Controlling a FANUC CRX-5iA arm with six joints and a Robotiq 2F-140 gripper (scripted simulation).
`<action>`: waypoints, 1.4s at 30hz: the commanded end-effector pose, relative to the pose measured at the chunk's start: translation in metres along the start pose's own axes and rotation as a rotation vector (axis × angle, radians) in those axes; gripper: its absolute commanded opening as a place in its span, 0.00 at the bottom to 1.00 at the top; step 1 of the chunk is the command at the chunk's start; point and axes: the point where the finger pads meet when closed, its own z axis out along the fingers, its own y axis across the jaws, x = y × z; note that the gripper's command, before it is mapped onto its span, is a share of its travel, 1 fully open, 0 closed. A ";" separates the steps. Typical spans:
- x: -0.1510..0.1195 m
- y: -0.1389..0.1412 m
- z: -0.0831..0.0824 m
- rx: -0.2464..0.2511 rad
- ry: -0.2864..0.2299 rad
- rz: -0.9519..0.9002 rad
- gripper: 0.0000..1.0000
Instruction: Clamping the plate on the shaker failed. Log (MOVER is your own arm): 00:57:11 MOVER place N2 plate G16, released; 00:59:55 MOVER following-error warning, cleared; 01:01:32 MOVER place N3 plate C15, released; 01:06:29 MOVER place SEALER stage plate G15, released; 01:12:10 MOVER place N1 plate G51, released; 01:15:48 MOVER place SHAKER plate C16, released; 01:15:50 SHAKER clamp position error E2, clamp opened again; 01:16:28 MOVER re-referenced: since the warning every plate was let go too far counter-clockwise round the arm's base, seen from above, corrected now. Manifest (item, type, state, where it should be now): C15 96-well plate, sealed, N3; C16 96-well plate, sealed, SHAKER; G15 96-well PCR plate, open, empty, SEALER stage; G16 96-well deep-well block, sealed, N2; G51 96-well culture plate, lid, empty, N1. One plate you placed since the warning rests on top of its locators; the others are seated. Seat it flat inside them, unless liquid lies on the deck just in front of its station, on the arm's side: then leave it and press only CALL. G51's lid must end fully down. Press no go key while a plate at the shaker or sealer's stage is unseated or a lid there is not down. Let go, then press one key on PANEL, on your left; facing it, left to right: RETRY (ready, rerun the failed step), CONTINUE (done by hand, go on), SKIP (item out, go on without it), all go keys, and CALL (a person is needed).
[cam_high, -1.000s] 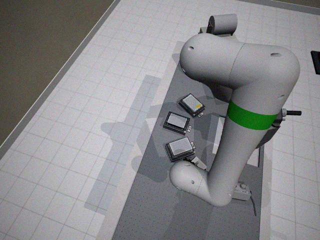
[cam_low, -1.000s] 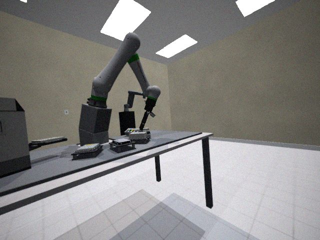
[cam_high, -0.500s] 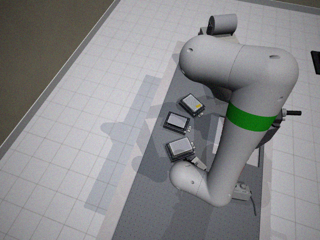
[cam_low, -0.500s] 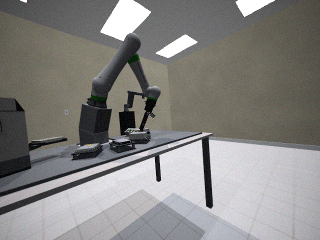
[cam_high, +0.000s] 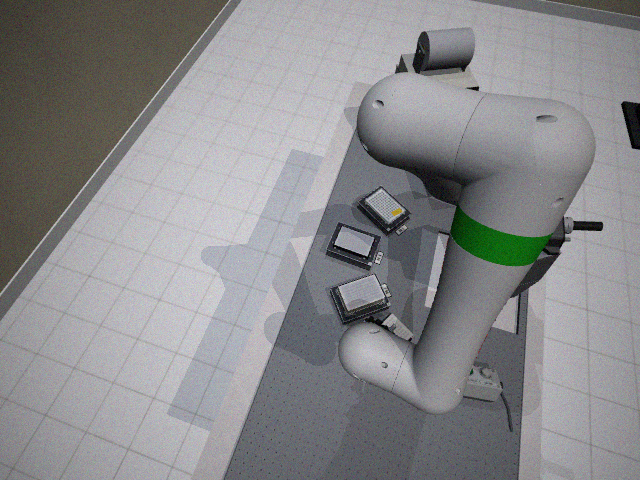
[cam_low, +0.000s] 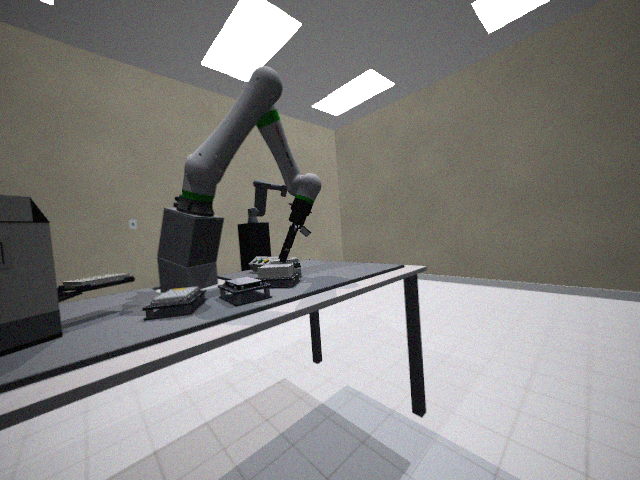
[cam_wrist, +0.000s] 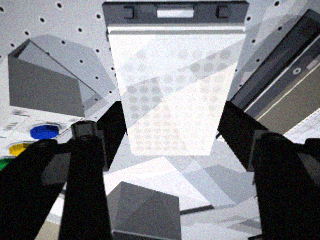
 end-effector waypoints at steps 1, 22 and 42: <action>0.001 0.000 0.000 0.000 0.001 0.000 0.10; 0.002 0.000 0.003 0.000 0.001 0.000 0.10; 0.003 0.000 0.006 0.000 0.001 0.000 0.10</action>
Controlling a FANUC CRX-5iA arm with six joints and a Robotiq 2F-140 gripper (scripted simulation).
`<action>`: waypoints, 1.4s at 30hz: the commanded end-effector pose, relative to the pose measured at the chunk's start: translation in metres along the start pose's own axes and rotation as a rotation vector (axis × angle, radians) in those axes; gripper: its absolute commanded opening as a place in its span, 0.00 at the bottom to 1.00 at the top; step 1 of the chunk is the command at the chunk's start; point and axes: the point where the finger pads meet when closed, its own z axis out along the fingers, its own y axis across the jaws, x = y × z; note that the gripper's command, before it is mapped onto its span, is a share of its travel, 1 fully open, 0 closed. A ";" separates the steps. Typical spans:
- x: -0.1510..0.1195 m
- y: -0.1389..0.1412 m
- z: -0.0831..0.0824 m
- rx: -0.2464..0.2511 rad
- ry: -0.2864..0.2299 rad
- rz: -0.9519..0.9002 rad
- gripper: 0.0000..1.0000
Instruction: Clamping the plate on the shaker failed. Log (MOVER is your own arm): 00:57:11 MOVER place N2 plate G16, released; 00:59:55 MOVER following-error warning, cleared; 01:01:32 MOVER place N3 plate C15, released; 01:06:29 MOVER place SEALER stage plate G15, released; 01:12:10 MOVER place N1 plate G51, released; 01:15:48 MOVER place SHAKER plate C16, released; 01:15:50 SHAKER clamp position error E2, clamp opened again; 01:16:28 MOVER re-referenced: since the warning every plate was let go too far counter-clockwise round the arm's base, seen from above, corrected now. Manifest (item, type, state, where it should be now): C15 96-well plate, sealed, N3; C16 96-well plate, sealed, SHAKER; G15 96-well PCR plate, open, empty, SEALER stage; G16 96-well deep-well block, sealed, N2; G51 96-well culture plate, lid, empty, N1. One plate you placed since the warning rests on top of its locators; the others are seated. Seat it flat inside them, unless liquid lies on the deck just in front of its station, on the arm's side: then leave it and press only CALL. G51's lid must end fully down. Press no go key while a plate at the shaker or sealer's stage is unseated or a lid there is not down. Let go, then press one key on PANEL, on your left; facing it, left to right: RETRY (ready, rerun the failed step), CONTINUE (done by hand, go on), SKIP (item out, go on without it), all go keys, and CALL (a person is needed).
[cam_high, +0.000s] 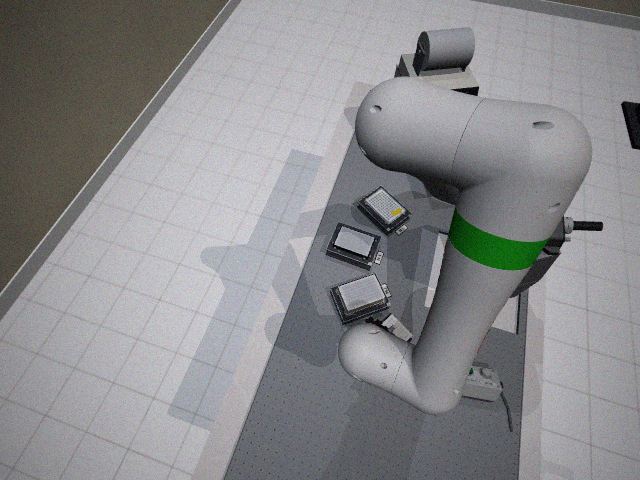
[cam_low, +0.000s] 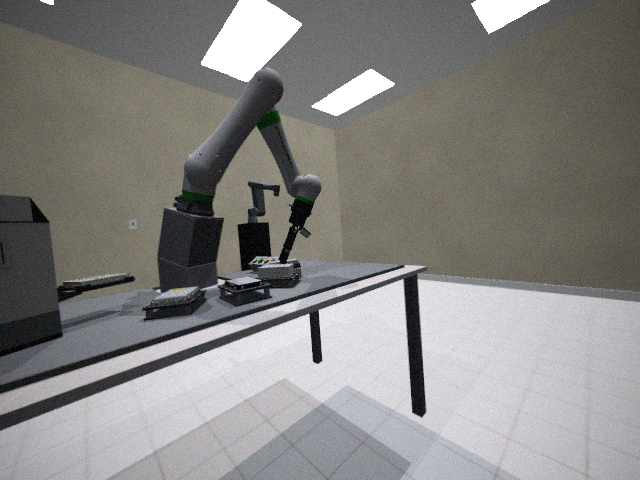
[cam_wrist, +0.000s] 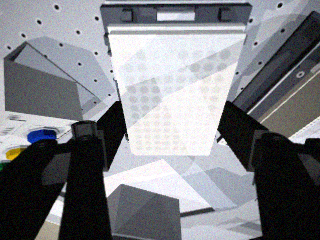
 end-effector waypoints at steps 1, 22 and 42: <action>0.001 0.000 0.000 0.000 0.001 0.000 0.10; 0.002 0.000 0.002 0.000 0.001 0.000 0.10; 0.003 0.000 0.004 0.000 0.001 0.000 0.10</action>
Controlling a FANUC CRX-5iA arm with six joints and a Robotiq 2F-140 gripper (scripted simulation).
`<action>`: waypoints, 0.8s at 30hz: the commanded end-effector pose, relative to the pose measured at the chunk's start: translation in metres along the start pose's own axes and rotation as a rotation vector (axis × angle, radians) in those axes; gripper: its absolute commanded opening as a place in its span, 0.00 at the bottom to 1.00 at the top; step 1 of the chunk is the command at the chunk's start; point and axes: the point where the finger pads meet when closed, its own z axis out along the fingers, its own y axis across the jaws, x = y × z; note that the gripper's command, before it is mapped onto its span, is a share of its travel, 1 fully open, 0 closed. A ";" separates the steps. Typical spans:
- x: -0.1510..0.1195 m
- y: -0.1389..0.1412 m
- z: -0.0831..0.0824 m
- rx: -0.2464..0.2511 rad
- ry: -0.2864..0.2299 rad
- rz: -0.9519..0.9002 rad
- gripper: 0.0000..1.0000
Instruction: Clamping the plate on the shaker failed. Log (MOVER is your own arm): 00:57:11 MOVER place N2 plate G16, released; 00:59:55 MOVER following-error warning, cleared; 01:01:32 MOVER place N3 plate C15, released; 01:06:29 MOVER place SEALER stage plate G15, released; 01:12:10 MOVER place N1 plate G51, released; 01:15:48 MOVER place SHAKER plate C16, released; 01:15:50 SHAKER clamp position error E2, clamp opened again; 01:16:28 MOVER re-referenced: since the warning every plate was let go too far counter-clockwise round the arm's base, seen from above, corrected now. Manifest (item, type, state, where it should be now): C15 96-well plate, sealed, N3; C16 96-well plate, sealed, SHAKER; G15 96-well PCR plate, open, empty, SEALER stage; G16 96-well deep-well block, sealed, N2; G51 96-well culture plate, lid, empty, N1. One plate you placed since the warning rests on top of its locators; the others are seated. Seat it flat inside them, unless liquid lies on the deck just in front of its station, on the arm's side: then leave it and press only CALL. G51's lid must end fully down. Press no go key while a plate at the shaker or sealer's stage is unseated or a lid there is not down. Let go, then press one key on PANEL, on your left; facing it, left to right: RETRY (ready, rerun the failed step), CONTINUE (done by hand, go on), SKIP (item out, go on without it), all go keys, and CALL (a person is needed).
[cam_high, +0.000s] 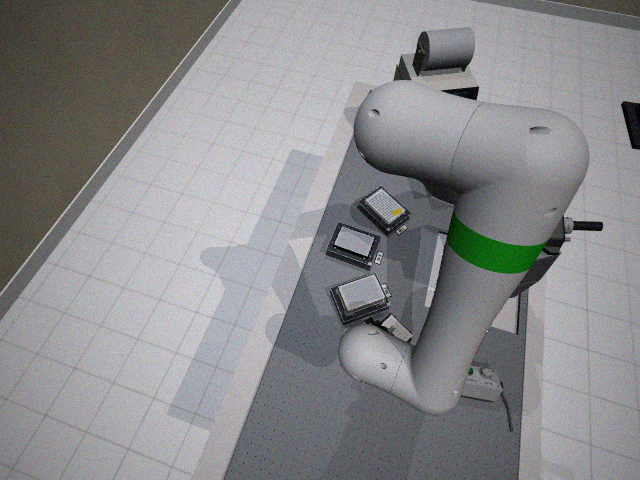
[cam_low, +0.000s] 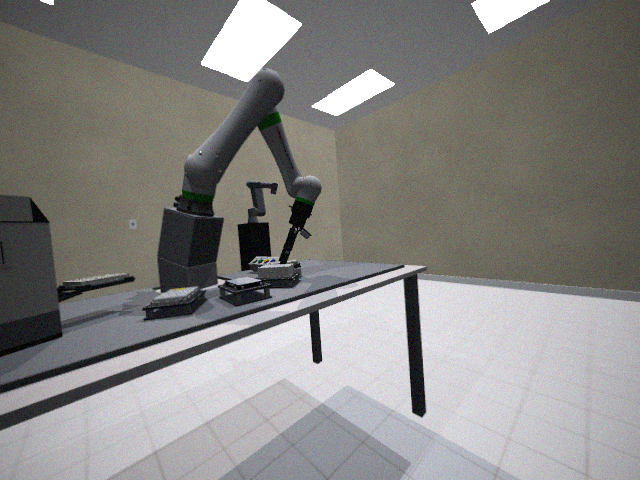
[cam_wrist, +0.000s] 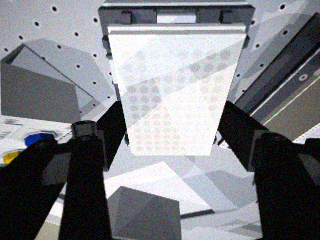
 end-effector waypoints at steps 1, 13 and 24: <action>0.001 0.000 0.000 0.000 0.001 0.000 0.10; 0.001 0.000 0.001 0.000 0.001 0.000 0.10; 0.002 0.000 0.002 0.000 0.001 0.000 0.10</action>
